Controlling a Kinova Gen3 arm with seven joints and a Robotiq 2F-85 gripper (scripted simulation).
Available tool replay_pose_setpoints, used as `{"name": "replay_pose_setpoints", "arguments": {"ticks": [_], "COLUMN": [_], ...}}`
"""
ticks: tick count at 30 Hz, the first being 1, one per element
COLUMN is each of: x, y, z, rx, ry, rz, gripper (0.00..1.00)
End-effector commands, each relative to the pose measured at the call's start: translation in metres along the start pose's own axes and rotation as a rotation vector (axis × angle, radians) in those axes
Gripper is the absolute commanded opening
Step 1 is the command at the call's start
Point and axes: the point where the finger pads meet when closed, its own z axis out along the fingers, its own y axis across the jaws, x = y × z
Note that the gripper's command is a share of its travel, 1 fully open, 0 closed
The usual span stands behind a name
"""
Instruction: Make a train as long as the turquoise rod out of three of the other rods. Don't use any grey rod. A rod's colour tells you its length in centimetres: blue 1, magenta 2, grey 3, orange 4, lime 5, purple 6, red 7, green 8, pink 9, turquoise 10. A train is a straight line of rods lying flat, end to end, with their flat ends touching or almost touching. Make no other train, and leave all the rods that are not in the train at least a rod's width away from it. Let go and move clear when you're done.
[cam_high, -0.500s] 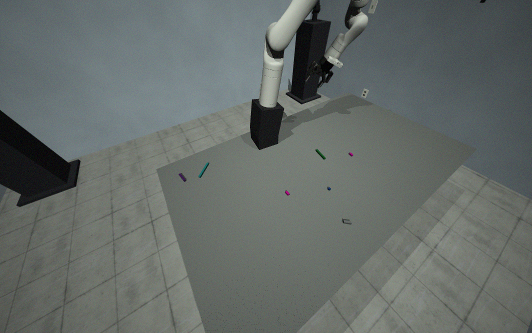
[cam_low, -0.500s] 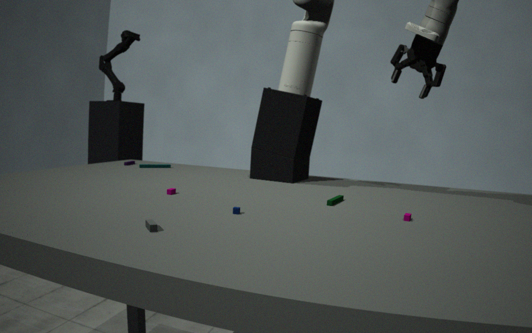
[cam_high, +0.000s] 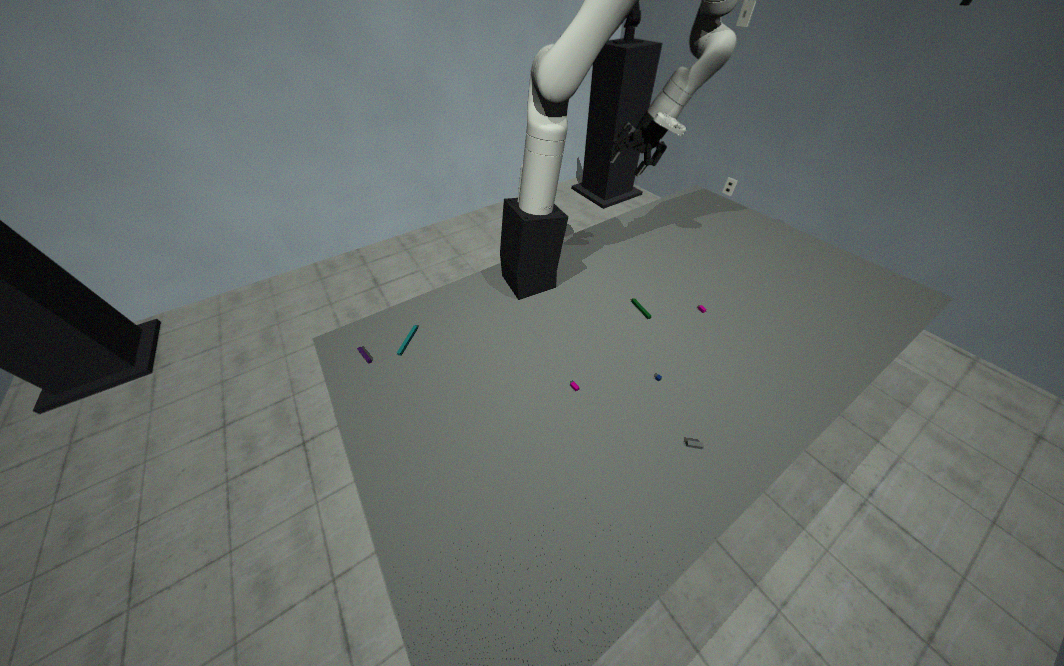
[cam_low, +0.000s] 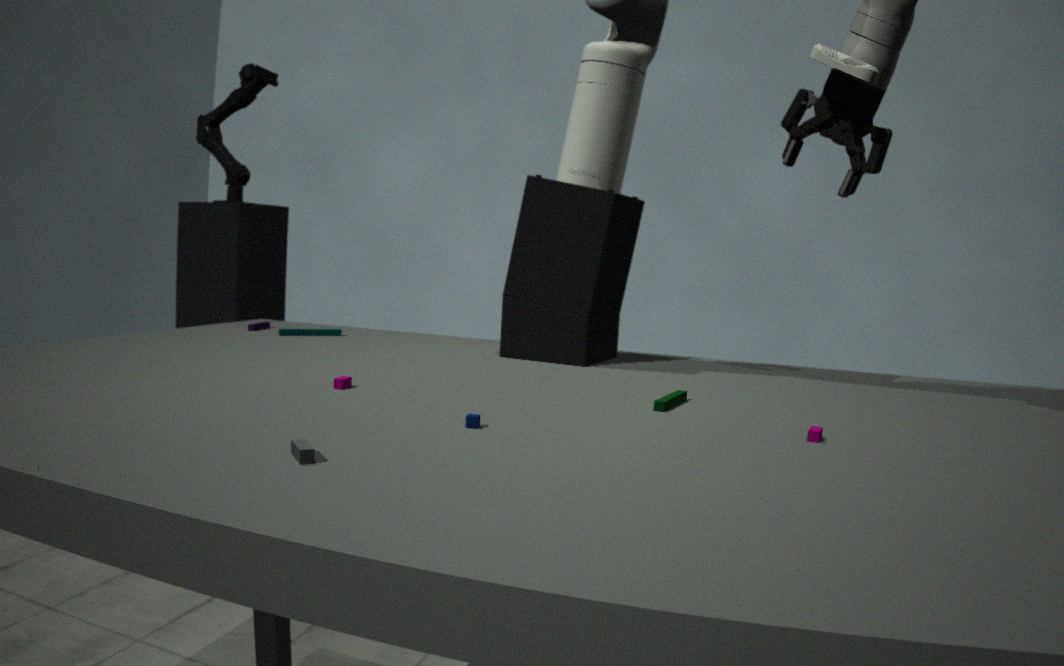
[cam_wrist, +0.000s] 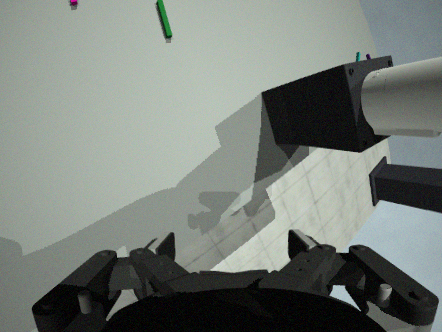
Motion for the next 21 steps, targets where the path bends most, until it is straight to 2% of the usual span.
{"name": "replay_pose_setpoints", "arguments": {"ticks": [1,11,21], "x": [0.0,0.004,0.027], "y": [0.0,-0.005,-0.03], "z": [0.0,0.0,0.001], "rx": [0.001,0.009,0.05], "ry": [0.0,-0.001,-0.002], "rz": [0.0,0.005,0.031], "gripper": [1.0,1.0,1.0]}}
